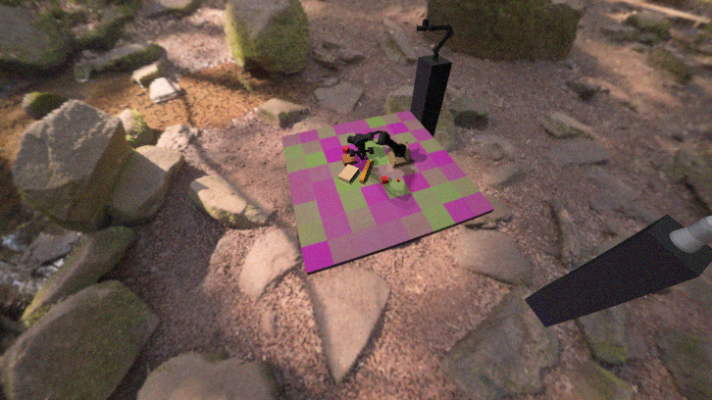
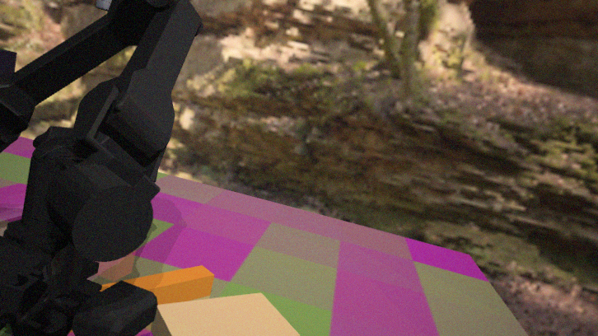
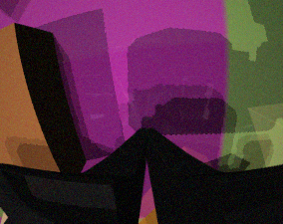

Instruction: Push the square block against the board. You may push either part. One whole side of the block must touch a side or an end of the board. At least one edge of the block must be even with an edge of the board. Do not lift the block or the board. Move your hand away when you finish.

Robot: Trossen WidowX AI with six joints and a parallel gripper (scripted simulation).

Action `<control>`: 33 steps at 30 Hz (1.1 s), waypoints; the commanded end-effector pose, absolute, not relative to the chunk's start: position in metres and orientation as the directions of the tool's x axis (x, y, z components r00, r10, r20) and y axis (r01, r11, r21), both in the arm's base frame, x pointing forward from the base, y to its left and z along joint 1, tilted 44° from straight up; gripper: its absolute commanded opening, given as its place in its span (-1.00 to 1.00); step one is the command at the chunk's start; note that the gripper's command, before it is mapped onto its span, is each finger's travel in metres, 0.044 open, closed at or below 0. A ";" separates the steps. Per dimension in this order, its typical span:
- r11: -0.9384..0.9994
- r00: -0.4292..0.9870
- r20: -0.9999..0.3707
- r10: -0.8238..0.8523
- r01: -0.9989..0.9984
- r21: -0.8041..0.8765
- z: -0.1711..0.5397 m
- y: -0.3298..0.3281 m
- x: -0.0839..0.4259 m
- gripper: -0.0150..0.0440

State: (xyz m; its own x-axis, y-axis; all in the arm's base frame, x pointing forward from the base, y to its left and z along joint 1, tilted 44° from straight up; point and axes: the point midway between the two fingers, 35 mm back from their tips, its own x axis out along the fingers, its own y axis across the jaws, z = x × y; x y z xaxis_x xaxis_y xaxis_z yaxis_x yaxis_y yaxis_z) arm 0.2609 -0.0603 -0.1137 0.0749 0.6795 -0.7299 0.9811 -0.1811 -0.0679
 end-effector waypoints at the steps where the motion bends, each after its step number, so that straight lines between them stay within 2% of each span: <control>1: -0.180 0.077 -0.732 0.677 0.982 -0.063 -0.118 -0.066 0.261 -0.49; 7: -0.180 0.076 -0.734 0.675 0.982 -0.064 -0.077 -0.098 0.256 -0.49; 14: -0.189 0.085 -0.733 0.675 0.980 -0.061 -0.078 -0.100 0.258 -0.49; 33: -0.099 0.083 -0.736 0.671 0.995 0.022 -0.125 -0.178 0.373 -0.49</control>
